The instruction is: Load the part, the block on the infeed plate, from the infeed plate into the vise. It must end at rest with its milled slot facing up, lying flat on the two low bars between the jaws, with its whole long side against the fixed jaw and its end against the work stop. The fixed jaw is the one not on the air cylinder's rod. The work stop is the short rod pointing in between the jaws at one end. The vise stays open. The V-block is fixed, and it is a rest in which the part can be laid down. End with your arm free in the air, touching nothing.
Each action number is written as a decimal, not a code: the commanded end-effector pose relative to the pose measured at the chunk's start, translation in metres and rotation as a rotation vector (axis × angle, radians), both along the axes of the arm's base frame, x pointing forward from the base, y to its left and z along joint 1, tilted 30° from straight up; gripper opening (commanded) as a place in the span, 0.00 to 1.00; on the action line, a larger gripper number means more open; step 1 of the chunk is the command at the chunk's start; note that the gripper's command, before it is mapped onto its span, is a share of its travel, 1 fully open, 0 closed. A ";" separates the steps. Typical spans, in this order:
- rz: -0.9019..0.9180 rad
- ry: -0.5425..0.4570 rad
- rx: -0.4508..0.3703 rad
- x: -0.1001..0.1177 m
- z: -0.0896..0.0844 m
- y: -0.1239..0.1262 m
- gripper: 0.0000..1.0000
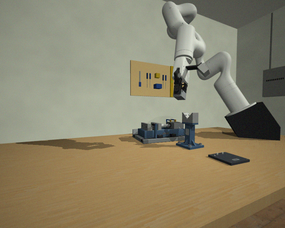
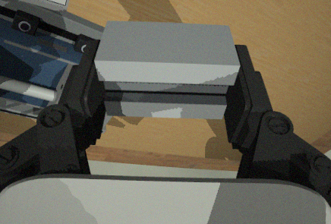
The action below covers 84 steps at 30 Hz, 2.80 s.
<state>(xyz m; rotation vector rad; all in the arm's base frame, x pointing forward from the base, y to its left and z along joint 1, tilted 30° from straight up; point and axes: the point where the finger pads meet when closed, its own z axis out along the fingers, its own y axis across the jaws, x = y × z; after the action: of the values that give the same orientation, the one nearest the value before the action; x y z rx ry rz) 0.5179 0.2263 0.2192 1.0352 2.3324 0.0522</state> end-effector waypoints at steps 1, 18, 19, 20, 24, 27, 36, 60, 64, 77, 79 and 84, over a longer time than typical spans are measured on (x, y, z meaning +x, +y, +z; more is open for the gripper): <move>0.107 -0.008 -0.024 0.010 0.005 0.005 0.00; 0.494 -0.031 -0.145 0.036 0.022 0.021 0.00; 0.523 -0.033 -0.155 0.037 0.023 0.022 0.00; 0.551 -0.034 -0.165 0.039 0.024 0.023 0.00; 0.610 -0.037 -0.187 0.041 0.026 0.025 0.00; 0.699 -0.042 -0.222 0.045 0.029 0.028 0.00; 0.978 -0.053 -0.342 0.052 0.038 0.036 0.00; 1.533 -0.052 -0.625 0.053 0.048 0.036 0.00; 1.662 -0.046 -0.697 0.051 0.049 0.033 0.00; 1.955 -0.018 -0.871 0.046 0.050 0.019 0.00; 2.018 -0.009 -0.910 0.045 0.051 0.015 0.00; 2.143 0.012 -0.987 0.042 0.051 0.006 0.00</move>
<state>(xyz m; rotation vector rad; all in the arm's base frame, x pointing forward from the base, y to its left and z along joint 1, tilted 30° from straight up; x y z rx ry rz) 0.5616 0.2389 0.2687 -1.7735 1.9121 -0.2051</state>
